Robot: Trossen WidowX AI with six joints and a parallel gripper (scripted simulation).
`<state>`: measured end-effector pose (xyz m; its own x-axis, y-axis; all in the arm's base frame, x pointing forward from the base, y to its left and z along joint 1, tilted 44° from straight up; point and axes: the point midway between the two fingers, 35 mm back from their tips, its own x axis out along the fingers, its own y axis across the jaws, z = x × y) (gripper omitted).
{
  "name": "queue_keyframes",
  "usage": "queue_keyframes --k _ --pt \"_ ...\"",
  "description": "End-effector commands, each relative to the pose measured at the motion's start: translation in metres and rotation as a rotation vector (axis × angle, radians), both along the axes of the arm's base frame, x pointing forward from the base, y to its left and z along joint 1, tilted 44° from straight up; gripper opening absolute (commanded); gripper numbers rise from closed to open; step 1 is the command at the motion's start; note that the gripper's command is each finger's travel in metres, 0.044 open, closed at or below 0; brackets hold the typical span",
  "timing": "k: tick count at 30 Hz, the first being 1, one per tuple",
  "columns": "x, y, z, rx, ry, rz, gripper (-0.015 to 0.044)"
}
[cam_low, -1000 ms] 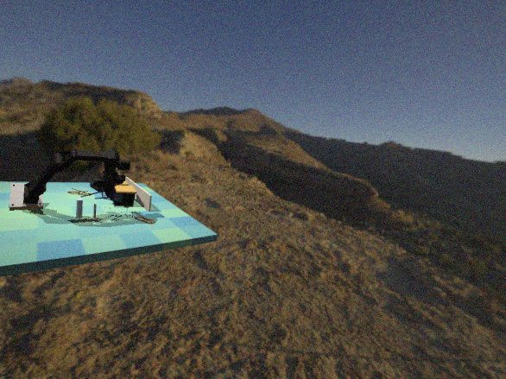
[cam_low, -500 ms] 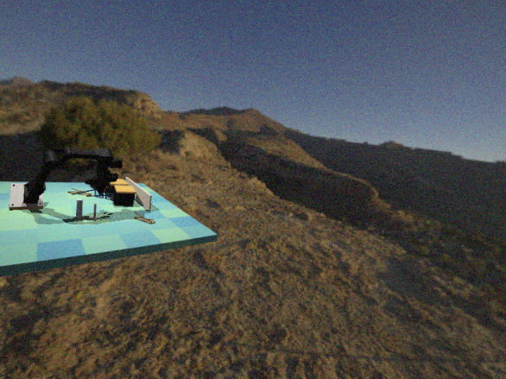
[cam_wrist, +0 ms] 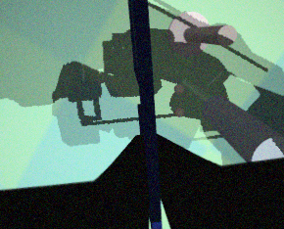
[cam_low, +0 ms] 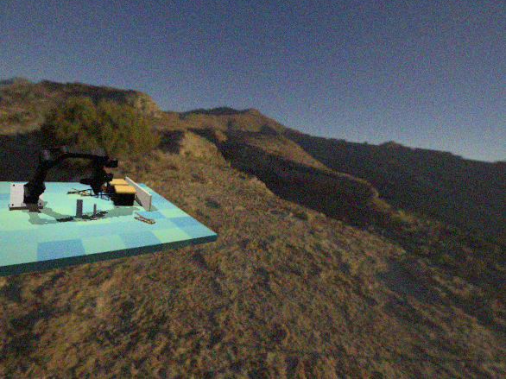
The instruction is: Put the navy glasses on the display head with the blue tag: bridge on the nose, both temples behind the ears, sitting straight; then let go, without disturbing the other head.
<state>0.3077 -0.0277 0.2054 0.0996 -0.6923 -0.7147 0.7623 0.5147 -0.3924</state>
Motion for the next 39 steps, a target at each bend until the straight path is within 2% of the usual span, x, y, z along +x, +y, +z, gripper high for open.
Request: queue_keyframes --k 1,14,39 --pt "0.0 -0.005 -0.008 0.003 0.004 -0.002 0.0" --pt "0.004 -0.04 -0.043 0.0 0.002 -0.002 0.0" --pt "0.002 -0.03 -0.053 0.001 0.002 -0.002 0.0"
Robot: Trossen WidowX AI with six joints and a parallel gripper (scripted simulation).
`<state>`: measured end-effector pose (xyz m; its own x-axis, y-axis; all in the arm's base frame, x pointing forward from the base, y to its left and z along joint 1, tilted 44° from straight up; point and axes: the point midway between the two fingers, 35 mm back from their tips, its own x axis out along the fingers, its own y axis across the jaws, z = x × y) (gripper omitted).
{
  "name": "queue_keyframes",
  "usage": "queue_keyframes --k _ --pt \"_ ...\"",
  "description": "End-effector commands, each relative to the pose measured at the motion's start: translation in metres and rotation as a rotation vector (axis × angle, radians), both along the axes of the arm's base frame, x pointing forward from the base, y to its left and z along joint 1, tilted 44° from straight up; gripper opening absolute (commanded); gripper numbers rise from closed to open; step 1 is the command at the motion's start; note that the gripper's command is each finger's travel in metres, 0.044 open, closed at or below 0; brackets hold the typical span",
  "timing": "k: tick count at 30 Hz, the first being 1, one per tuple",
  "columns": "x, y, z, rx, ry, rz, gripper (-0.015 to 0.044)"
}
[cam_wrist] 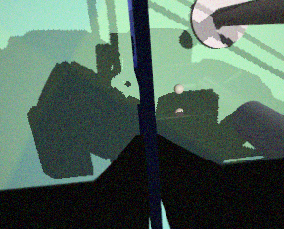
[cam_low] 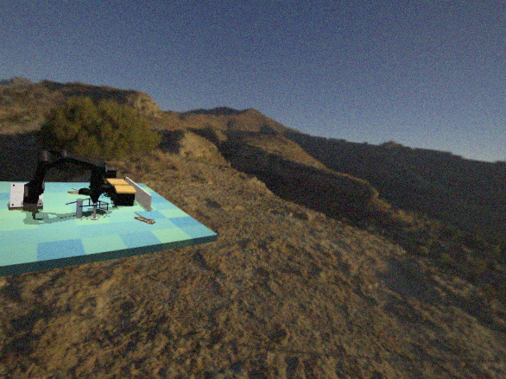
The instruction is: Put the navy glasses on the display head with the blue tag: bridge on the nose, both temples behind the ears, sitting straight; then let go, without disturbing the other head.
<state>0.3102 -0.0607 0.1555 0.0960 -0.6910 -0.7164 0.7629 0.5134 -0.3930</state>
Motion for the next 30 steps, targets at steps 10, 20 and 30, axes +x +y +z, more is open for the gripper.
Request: queue_keyframes --k 10,20,30 --pt "-0.003 0.009 -0.01 -0.001 0.0 0.0 0.0" --pt "-0.006 0.016 -0.017 -0.001 0.001 0.0 0.0" --pt "-0.01 0.02 -0.022 -0.001 0.001 0.0 0.0"
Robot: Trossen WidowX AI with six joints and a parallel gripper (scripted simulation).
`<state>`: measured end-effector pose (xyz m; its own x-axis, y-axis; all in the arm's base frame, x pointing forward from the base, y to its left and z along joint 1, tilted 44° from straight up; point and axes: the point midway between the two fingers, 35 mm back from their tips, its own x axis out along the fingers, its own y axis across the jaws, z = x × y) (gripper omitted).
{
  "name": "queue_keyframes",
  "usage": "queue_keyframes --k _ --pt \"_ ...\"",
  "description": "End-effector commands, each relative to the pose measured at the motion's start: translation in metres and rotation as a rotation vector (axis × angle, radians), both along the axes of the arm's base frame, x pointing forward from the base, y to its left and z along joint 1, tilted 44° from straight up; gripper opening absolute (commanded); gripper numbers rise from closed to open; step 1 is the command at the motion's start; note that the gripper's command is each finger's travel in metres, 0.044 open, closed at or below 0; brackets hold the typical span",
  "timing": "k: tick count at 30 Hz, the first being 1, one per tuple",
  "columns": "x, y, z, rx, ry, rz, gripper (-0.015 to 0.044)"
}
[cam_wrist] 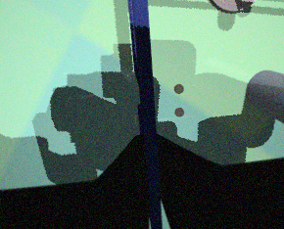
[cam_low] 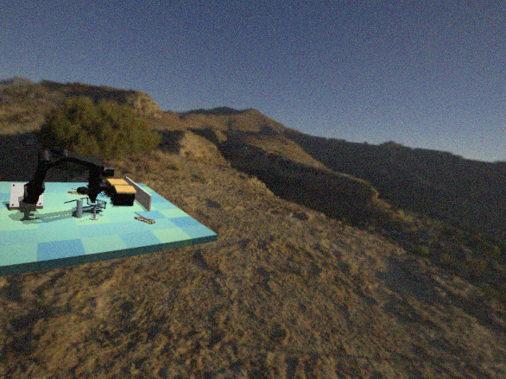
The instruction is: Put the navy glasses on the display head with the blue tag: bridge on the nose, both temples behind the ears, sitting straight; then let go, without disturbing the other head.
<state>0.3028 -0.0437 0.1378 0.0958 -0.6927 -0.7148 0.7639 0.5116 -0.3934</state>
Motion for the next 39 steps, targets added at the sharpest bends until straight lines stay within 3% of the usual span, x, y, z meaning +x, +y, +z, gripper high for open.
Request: queue_keyframes --k 1,39 --pt "-0.0026 0.0034 -0.0043 0.002 0.002 0.002 0.0" --pt "0.0007 0.0012 -0.0016 0.002 0.002 0.002 0.0"
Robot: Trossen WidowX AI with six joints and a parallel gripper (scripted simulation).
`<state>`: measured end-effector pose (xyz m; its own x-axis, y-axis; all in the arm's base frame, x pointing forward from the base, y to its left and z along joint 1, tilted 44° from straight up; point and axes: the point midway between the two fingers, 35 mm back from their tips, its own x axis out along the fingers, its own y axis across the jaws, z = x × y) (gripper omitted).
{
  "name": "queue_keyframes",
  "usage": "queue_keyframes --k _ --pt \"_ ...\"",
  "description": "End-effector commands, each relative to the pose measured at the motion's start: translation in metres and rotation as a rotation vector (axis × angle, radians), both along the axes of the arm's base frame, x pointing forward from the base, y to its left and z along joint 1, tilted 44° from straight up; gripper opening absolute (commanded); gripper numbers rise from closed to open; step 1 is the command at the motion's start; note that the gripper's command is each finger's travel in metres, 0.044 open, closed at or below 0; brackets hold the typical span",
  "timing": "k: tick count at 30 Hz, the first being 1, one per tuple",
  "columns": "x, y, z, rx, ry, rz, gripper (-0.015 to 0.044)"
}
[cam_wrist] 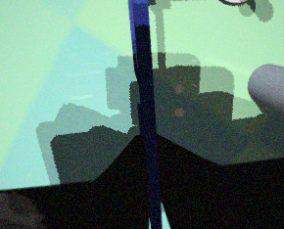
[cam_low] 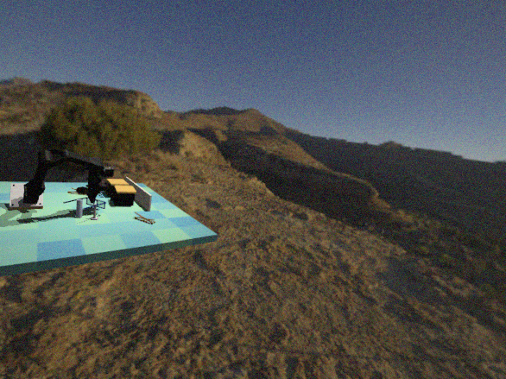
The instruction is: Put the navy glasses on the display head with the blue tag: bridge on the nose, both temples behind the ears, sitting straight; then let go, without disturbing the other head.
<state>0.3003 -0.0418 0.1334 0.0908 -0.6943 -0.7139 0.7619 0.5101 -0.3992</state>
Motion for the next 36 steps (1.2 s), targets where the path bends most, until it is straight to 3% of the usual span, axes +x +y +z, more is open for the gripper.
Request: queue_keyframes --k 1,23,36 --pt "0.004 -0.001 0.003 0.004 -0.004 0.002 0.0" --pt "0.001 0.038 0.049 0.006 -0.003 0.002 0.0" --pt "-0.006 0.096 -0.006 -0.022 0.339 0.364 0.0"
